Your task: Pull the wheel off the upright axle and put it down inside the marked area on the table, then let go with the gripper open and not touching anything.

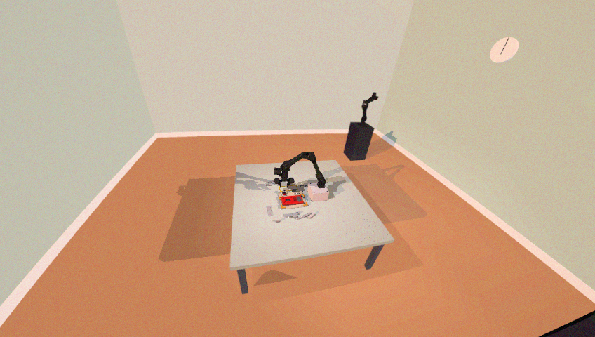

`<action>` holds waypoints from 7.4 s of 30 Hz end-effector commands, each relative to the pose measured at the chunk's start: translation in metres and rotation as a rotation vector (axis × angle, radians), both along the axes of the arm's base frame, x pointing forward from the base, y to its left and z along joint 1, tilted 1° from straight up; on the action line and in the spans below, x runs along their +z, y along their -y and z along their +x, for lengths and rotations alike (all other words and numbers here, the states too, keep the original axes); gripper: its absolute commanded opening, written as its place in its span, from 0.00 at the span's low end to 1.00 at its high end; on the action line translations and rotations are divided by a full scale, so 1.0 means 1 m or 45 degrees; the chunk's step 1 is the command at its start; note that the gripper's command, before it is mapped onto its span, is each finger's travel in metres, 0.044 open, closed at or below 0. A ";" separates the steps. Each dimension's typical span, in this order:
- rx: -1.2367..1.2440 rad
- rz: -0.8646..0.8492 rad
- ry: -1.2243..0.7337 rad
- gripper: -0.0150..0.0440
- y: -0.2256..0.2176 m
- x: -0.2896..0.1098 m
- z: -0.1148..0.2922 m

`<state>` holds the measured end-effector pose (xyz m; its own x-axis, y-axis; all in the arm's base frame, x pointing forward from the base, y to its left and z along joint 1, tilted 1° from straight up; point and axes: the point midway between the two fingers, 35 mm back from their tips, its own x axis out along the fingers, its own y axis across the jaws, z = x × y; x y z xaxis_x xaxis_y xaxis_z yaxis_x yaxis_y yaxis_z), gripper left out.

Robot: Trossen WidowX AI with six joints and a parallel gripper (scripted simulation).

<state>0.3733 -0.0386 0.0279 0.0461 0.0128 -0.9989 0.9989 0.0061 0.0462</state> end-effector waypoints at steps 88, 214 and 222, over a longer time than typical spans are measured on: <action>-0.004 0.003 -0.039 0.25 0.000 -0.034 -0.008; -0.007 -0.005 -0.045 0.43 0.094 -0.085 -0.068; -0.007 -0.006 -0.044 0.76 0.095 -0.079 -0.068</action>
<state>0.3046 -0.1327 -0.0573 0.0084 0.0095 -0.9999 1.0000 0.0006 0.0084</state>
